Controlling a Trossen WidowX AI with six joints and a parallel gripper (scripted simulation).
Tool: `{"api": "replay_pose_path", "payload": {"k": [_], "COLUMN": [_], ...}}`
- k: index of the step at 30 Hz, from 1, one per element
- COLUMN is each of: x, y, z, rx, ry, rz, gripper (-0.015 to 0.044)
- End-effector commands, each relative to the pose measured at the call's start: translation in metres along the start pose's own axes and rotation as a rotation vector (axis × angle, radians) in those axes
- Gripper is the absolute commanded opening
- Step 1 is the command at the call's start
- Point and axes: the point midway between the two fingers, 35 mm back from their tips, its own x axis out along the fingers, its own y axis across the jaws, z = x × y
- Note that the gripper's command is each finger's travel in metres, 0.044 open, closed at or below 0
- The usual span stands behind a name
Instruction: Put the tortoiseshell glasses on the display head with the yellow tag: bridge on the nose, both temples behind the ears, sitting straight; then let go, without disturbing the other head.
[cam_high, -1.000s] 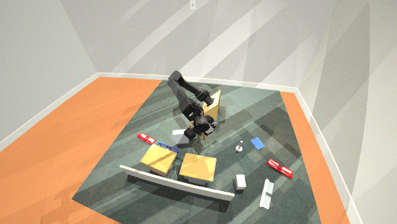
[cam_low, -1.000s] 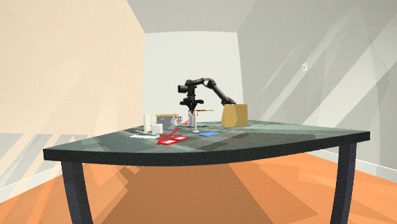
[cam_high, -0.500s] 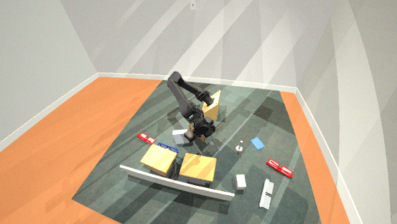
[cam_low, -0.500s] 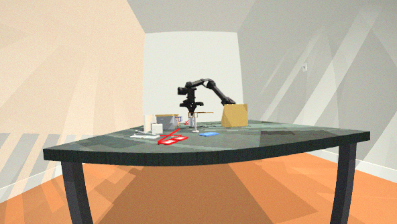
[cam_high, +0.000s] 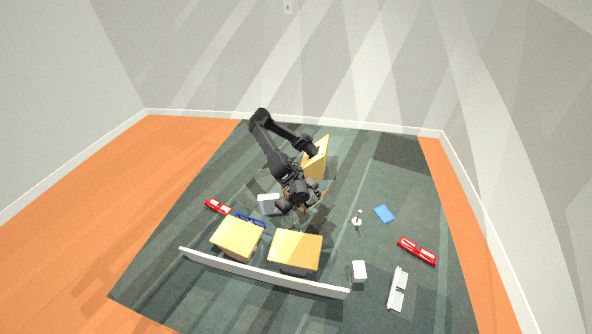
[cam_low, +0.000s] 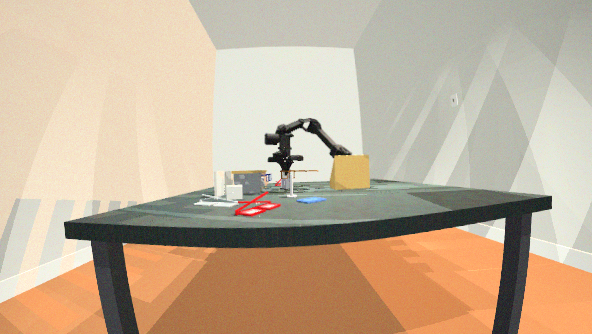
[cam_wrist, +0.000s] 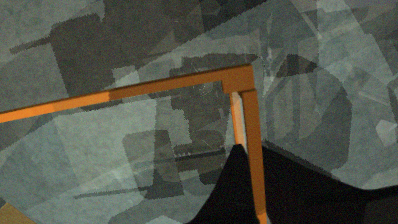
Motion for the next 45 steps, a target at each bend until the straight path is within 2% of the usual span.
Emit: {"api": "replay_pose_path", "payload": {"k": [1, 45], "x": [0.007, 0.052], "y": [0.002, 0.004], "z": [-0.001, -0.005], "rx": [-0.012, -0.011], "ry": [0.009, 0.015], "rz": [0.003, 0.000], "gripper": [0.0000, 0.0000]}}
